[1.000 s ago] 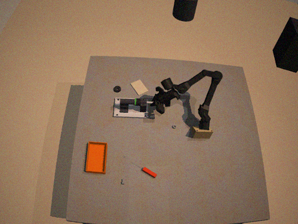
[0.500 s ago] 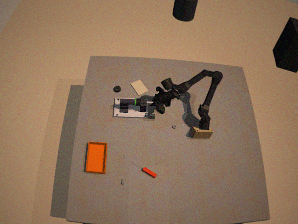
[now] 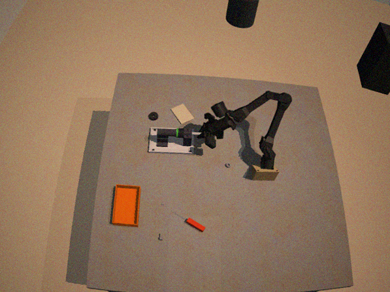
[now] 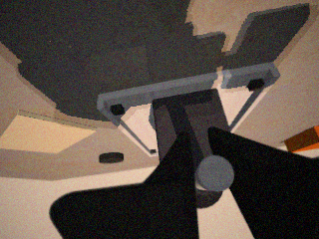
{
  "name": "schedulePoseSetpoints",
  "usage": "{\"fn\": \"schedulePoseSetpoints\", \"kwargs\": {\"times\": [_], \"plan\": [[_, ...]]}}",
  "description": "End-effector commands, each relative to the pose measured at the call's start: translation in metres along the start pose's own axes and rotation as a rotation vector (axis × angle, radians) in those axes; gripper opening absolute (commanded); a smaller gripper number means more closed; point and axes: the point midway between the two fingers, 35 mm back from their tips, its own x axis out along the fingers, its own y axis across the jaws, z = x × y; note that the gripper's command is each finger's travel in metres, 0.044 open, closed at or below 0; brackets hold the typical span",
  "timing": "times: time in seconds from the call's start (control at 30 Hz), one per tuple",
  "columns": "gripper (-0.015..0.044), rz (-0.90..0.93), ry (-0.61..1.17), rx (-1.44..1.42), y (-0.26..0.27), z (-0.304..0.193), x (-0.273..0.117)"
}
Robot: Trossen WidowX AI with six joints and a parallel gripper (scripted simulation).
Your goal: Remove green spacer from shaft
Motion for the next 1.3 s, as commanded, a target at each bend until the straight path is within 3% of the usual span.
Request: {"fn": "schedulePoseSetpoints", "kwargs": {"times": [0.0,1.27], "plan": [[0.0000,0.003,-0.002,-0.003,0.0004,0.0013,-0.0010],[0.0000,0.003,-0.002,-0.003,0.0004,0.0039,-0.0036]]}}
